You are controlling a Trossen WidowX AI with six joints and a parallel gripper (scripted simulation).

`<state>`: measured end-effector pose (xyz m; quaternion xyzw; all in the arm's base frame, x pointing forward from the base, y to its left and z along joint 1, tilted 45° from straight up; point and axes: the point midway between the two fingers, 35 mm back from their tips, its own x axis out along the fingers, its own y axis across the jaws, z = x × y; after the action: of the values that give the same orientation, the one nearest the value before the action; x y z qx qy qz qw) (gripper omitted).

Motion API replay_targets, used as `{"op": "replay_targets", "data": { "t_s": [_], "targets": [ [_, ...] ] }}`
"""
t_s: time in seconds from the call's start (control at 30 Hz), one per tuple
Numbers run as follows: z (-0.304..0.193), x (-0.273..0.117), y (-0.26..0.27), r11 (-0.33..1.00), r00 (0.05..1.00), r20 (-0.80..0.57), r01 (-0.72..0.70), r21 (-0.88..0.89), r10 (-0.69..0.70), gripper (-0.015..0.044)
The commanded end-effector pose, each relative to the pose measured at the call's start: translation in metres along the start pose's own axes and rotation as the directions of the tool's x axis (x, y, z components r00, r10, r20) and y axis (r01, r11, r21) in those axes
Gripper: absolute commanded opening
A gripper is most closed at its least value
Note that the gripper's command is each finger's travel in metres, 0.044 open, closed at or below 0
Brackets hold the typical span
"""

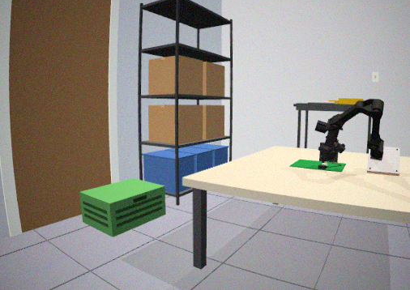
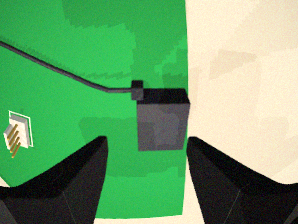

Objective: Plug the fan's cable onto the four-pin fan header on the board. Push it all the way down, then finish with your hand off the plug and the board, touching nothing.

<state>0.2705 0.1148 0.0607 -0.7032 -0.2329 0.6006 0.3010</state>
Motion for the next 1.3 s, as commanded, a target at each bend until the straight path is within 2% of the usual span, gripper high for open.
{"op": "replay_targets", "data": {
  "t_s": [0.0, 0.53, 1.27],
  "targets": [
    [0.003, 0.008, 0.001, 1.000, 1.000, 0.006, -0.004, 0.007, 0.004, 0.0210],
    [0.010, 0.031, 0.001, 1.000, 1.000, 0.006, -0.001, 0.008, 0.001, 0.0210],
    [0.010, 0.031, 0.001, 1.000, 1.000, 0.006, -0.001, 0.008, 0.001, 0.0210]
  ]
}}
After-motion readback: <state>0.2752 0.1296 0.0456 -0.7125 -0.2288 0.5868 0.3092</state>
